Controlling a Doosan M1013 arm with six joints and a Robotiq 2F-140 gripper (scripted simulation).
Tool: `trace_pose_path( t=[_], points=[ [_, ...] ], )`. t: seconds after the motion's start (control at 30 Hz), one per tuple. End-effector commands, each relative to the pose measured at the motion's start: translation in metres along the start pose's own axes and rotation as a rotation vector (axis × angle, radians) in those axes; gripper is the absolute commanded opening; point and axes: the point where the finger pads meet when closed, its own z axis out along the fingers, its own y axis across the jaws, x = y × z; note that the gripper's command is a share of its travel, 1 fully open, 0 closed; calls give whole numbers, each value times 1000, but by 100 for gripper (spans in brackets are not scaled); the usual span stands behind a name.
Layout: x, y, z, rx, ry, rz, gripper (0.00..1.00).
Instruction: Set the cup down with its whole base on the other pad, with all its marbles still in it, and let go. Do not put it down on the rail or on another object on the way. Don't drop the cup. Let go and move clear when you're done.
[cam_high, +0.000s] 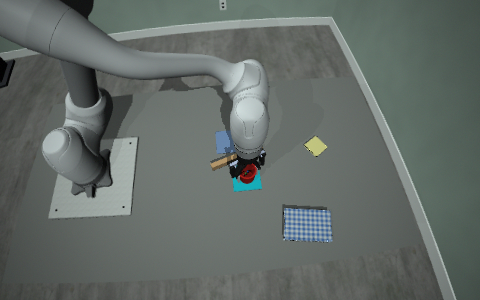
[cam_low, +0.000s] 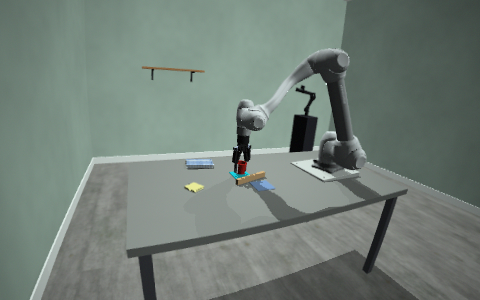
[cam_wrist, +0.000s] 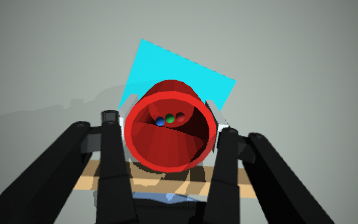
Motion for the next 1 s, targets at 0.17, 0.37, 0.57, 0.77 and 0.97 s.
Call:
trace_pose_path(
  t=[0.17, 0.37, 0.57, 0.77, 0.97],
  points=[
    [0, 0, 1, 0, 0, 0, 49],
    [-1, 0, 2, 0, 0, 0, 49],
    [-3, 0, 5, 0, 0, 0, 49],
    [-5, 0, 8, 0, 0, 0, 49],
    [-5, 0, 9, 0, 0, 0, 49]
  ],
)
